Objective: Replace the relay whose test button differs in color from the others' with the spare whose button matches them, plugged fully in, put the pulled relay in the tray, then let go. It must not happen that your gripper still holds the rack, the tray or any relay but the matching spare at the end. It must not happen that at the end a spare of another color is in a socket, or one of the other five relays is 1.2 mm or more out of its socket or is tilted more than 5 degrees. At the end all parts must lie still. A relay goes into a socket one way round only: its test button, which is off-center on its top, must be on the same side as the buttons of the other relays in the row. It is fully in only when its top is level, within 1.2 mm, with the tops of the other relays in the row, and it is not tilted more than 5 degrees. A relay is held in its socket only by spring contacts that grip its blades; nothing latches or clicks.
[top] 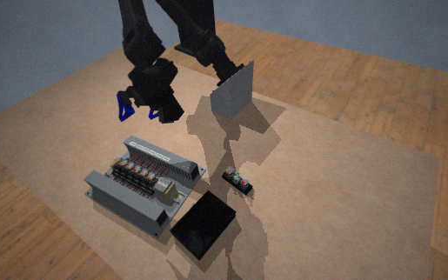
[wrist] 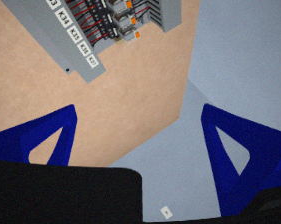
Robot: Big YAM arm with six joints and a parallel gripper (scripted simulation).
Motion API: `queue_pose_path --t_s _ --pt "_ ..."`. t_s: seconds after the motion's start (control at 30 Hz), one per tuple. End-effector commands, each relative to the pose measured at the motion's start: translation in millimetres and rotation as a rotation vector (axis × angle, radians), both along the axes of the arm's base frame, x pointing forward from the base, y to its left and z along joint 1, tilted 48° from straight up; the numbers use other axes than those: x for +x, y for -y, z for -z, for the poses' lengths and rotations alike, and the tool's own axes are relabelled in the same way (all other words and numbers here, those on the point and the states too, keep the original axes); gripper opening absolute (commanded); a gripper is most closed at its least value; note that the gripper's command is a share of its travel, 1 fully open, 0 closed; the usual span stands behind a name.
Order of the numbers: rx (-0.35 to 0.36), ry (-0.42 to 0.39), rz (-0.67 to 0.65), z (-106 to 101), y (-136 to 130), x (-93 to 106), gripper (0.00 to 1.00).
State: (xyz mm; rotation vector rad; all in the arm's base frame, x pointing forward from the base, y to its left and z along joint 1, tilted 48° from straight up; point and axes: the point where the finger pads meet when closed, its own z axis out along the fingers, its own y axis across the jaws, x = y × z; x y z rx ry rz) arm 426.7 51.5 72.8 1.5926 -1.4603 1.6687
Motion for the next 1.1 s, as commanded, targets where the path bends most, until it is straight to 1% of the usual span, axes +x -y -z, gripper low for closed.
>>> queue_pose_path --t_s 0.0,0.53,0.57,1.07 --pt "0.004 0.007 -0.004 -2.0 -2.7 1.6 1.0" --pt "0.004 0.007 -0.004 -2.0 -2.7 1.6 1.0" --pt "0.022 0.037 -0.007 -9.0 -9.7 9.9 0.59" --pt "0.022 0.037 -0.007 -9.0 -9.7 9.9 0.59"
